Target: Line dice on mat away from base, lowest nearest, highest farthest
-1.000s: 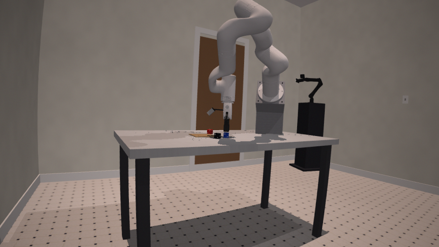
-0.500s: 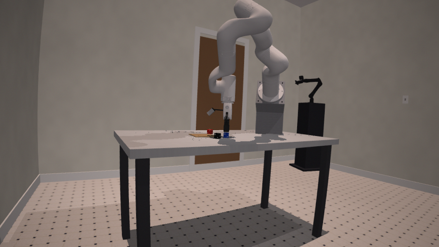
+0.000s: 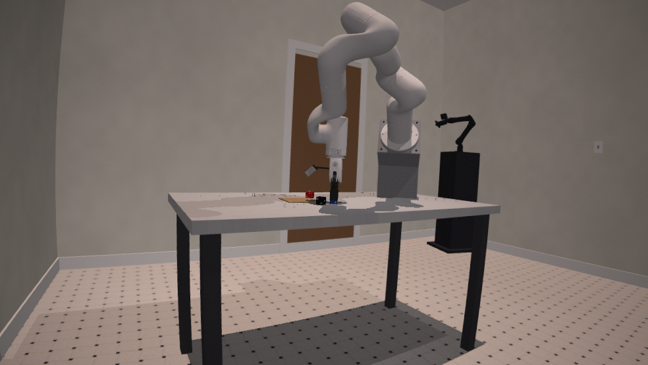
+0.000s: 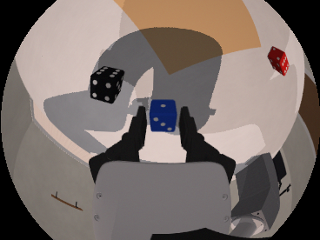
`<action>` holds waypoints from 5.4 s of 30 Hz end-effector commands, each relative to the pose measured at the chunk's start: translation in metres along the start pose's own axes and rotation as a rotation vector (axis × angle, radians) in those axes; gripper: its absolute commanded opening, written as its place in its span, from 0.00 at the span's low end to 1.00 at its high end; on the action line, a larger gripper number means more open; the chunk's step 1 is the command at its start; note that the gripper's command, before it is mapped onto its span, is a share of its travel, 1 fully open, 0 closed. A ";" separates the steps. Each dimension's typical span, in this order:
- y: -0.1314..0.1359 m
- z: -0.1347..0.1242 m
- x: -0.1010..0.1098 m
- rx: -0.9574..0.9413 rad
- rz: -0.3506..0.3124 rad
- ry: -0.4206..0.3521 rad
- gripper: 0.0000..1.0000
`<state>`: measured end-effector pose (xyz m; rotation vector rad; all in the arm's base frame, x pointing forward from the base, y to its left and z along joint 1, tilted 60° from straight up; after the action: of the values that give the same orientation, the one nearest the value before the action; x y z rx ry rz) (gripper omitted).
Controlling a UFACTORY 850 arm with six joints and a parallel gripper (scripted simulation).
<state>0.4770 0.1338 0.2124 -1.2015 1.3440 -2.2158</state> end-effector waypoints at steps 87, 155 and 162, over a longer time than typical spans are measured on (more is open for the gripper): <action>0.000 0.000 0.007 0.000 0.000 0.001 0.27; 0.068 0.101 0.090 0.624 0.000 0.001 0.27; 0.069 0.101 0.068 0.624 0.000 0.001 0.27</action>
<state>0.4947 -0.0104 0.2177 -0.9538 0.5613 -2.3629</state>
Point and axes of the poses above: the point where the finger pads meet when closed, its own x axis back along the fingers, its own y axis across the jaws, z = x × y, the point moved 2 cm from there along x, back along the fingers, and after that the axes turned 5 degrees about x, right-handed, at the moved point
